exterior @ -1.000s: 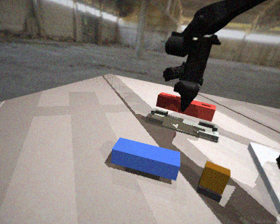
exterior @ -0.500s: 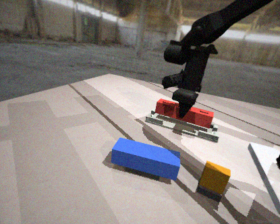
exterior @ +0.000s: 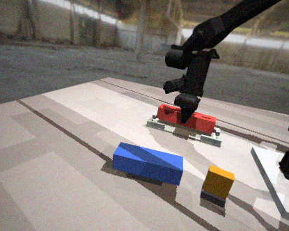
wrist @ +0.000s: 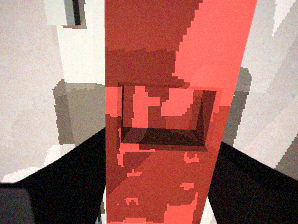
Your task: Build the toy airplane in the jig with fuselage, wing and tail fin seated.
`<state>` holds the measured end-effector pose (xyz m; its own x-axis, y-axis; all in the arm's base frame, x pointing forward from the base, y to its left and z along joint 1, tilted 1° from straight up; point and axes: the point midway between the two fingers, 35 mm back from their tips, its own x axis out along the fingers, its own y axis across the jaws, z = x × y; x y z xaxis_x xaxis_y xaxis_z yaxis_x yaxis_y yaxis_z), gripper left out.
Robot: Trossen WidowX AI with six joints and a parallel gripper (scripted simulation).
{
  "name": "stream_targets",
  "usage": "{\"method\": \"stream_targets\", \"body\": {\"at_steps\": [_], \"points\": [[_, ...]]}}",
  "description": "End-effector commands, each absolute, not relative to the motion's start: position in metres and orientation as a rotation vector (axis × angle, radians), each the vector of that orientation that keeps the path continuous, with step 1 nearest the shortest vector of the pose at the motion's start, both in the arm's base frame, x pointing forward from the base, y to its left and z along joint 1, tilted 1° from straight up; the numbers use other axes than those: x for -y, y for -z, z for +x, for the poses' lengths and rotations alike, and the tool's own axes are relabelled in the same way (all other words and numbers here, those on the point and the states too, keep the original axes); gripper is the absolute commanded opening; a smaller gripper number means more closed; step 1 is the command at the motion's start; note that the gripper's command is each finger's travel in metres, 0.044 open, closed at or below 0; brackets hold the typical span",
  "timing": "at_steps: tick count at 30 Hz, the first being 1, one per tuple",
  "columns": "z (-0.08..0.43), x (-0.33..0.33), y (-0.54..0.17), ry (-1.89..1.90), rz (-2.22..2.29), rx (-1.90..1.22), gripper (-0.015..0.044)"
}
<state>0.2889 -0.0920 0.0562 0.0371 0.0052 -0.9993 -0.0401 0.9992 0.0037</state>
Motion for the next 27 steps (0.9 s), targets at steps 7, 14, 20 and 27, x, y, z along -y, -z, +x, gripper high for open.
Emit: {"method": "stream_targets", "body": {"at_steps": [7, 14, 20, 27], "points": [[0.2891, 0.0921, -0.0566, -0.034, -0.028, -1.532, 0.0214], [0.2891, 0.0921, -0.0566, -0.034, -0.028, -1.532, 0.0398], [0.2891, 0.0921, -0.0566, -0.034, -0.028, -1.532, 0.0440], [0.2905, 0.0926, -0.0663, -0.035, -0.029, -1.532, 0.0440]]}}
